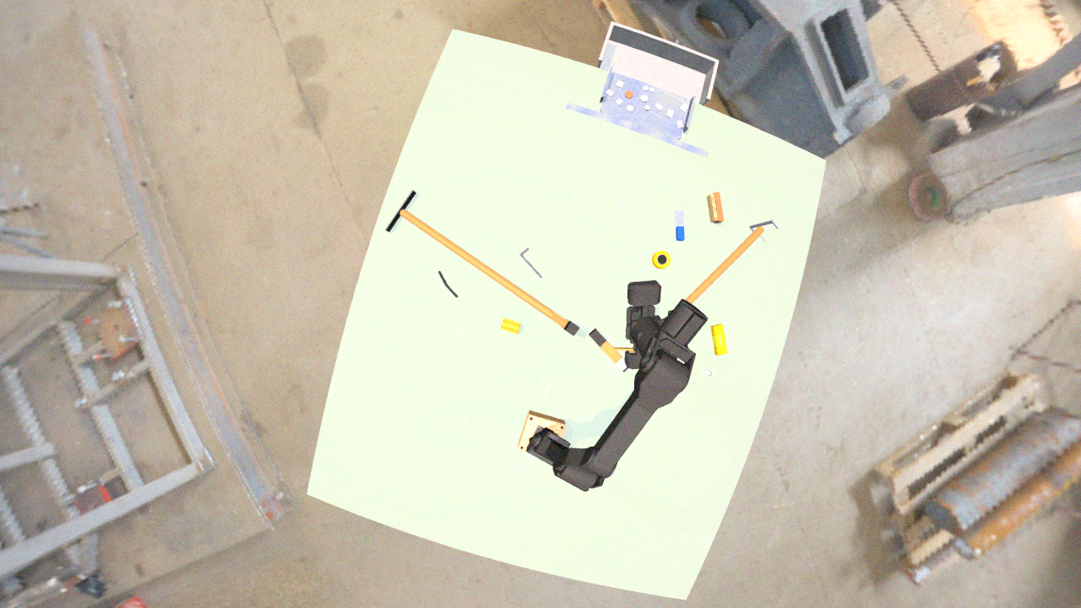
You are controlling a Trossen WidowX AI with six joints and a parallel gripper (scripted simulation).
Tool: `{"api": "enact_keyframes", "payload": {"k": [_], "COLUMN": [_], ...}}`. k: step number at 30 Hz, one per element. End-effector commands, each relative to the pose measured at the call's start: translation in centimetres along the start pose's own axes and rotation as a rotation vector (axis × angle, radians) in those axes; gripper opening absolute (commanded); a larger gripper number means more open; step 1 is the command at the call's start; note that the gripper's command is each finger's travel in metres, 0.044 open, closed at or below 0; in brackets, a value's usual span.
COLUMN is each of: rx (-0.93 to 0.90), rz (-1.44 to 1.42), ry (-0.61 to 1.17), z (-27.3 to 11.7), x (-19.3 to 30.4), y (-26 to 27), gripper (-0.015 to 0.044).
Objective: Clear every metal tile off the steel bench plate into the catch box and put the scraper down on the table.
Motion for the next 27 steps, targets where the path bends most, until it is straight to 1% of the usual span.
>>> {"api": "enact_keyframes", "payload": {"k": [1, 27], "rx": [0.021, 0.181], "rz": [0.018, 0.125], "ry": [0.015, 0.109], "z": [0.7, 5.7], "x": [0.8, 9.8], "y": [0.9, 6.6], "gripper": [0.0000, 0.0000]}}
Point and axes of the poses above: the point midway between the two fingers, 35 mm back from their tips, its own z axis out along the fingers, its own y axis across the jaws, x = y × z, the point moved 5 cm from there along -z, back along the fingers, and after that the axes turned 10 degrees about -z, right-handed, at the moved point
